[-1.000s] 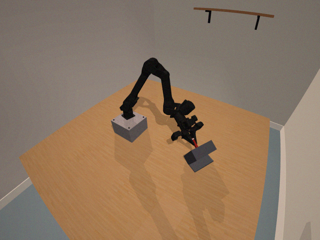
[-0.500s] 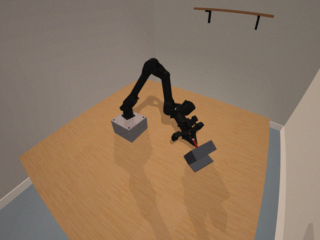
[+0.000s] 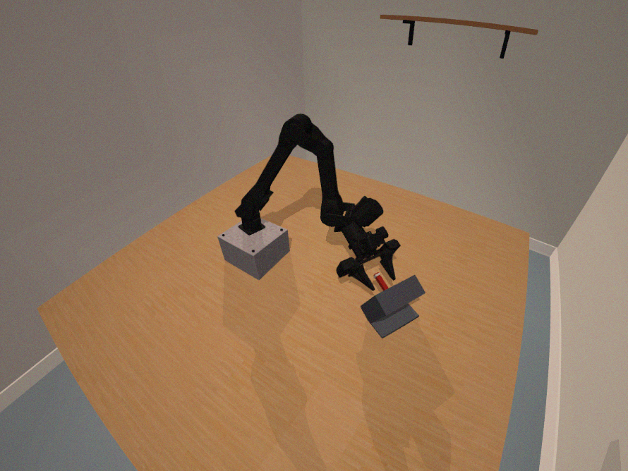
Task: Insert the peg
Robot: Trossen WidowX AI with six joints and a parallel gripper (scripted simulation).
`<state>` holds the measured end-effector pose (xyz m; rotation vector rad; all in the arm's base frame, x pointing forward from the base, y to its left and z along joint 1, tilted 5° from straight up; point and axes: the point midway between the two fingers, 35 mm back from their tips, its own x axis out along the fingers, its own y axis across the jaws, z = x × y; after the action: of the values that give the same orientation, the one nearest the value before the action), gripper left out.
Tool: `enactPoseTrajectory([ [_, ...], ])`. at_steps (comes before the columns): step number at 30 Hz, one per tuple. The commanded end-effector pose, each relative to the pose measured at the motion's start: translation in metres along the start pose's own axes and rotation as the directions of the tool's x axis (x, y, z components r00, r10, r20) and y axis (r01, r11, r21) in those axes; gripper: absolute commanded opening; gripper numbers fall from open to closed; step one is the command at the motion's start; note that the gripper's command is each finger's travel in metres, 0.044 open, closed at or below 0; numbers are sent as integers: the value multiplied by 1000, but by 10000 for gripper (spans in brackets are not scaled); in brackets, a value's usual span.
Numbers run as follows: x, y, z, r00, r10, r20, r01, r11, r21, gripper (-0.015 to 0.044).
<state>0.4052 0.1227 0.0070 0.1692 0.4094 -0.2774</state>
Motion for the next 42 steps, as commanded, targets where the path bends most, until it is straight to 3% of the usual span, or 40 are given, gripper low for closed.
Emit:
enactPoseTrajectory([
  [1,-2,0,0,1000,-1,0,1,1000,0,420],
  [2,-3,0,0,1000,-1,-1,1,1000,0,440],
  [42,-63,8,-1,1000,0,-17,0,1000,-6,440],
])
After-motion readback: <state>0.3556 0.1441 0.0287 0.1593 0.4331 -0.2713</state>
